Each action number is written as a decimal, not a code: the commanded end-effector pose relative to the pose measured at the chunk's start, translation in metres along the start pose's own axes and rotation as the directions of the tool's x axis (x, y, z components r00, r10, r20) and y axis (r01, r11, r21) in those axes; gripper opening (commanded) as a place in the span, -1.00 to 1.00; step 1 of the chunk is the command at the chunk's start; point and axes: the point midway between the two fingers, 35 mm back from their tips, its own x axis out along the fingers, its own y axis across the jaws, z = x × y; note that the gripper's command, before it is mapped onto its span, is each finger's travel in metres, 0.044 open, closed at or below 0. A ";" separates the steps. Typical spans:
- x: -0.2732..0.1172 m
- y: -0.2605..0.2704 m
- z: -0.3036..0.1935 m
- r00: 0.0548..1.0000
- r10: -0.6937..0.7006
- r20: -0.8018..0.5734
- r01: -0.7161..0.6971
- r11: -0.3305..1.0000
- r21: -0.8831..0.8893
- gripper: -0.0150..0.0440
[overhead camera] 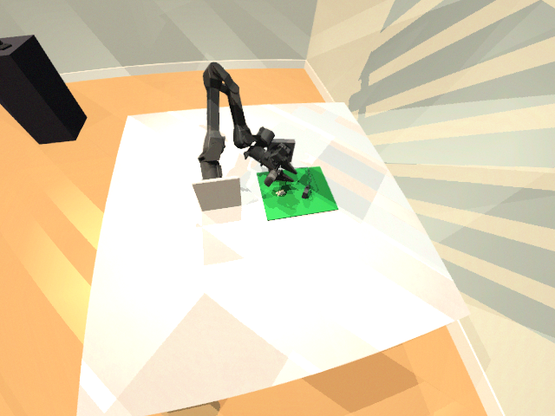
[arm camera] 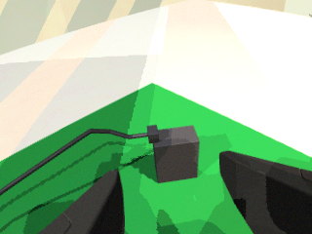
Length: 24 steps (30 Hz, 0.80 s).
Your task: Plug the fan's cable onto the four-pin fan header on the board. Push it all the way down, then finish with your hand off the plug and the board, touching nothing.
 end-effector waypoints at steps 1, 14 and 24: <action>-0.012 -0.004 0.001 1.000 -0.005 0.000 0.005 1.000 -0.001 0.20; -0.030 -0.014 0.003 0.999 -0.040 -0.037 0.039 0.998 -0.040 0.20; -0.012 -0.022 -0.004 0.966 -0.174 -0.189 0.140 0.974 -0.180 0.20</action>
